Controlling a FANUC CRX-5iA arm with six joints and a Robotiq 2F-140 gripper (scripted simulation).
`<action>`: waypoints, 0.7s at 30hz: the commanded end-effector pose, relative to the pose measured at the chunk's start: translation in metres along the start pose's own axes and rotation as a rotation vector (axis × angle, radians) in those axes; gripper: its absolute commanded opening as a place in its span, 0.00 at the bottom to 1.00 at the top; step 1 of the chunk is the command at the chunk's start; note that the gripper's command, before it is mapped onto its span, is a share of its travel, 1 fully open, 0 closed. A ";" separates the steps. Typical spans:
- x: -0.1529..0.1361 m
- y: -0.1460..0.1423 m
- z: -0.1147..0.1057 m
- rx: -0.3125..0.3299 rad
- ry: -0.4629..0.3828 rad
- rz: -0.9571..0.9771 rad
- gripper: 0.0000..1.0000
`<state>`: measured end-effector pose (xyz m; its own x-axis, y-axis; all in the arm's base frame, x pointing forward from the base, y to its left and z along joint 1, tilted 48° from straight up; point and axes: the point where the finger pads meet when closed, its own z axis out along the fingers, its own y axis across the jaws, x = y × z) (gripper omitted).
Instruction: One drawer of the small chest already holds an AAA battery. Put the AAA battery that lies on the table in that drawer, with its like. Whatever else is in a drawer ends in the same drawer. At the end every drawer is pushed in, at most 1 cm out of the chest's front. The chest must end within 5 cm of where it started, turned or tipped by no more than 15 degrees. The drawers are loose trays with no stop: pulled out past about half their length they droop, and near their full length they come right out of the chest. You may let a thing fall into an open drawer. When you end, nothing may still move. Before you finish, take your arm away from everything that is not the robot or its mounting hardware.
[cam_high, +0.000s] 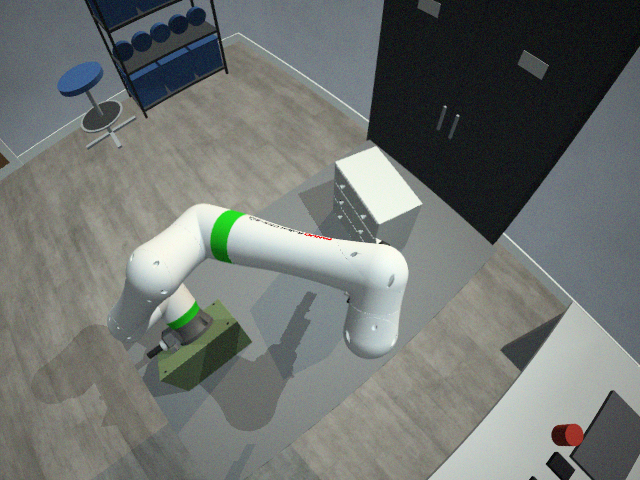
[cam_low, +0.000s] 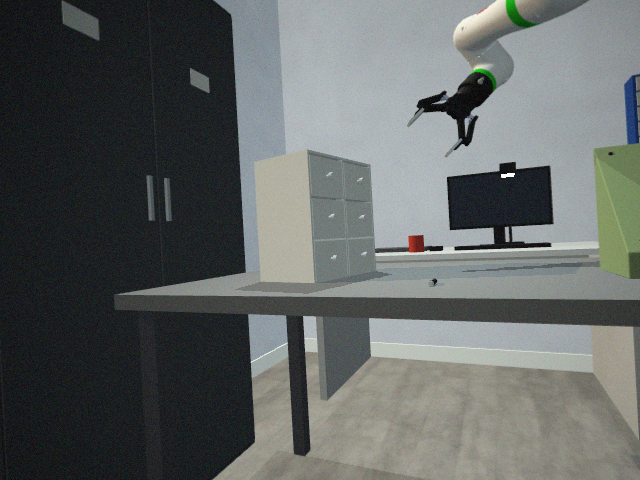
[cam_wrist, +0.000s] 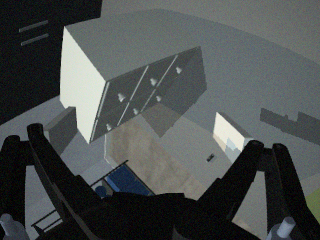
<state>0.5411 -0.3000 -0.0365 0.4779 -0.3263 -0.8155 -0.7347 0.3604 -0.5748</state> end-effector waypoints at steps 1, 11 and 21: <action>-0.044 -0.004 0.028 -0.178 0.010 -0.215 1.00; -0.132 -0.003 0.065 -0.488 -0.041 -0.609 1.00; -0.220 0.004 0.077 -0.800 -0.178 -1.024 1.00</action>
<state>0.4861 -0.1713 0.1124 0.9708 -0.1484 -0.1887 -0.2386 -0.5080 -0.8276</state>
